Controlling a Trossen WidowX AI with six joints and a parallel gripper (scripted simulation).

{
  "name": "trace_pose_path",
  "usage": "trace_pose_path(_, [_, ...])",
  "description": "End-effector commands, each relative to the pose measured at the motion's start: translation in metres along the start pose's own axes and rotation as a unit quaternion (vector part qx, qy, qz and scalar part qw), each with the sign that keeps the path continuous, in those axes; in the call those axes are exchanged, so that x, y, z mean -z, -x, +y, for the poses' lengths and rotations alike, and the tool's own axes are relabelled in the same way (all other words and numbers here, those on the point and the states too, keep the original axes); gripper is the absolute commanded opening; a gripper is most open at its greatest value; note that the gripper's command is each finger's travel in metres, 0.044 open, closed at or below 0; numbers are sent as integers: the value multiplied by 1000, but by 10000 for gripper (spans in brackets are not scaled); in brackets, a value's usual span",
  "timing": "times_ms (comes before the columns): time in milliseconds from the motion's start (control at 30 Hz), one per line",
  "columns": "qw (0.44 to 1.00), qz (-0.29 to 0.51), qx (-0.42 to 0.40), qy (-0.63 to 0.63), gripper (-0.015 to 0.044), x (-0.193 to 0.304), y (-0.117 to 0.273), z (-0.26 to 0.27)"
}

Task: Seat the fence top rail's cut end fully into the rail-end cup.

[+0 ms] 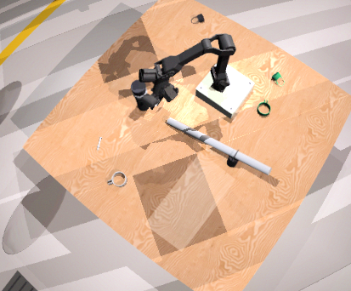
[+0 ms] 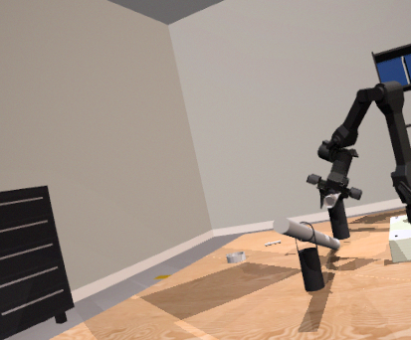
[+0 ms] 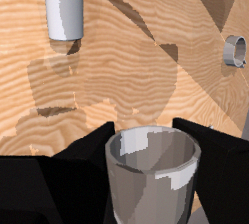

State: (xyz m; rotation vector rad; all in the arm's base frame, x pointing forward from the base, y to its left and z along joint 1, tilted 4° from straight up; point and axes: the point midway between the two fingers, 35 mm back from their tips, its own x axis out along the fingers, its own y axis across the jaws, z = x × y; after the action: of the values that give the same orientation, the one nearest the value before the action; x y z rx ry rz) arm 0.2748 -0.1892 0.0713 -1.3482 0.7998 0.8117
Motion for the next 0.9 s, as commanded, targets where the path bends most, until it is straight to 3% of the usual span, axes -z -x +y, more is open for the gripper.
trace_pose_path(0, [1000, 0, 0, 0, 0, 0, 0, 0])
trace_pose_path(267, [1000, 0, 0, 0, 0, 0, 0, 0])
trace_pose_path(800, [1000, 0, -1, 0, 420, -15, 13, -9])
trace_pose_path(867, [1000, -1, -1, 0, 440, -23, 20, -13])
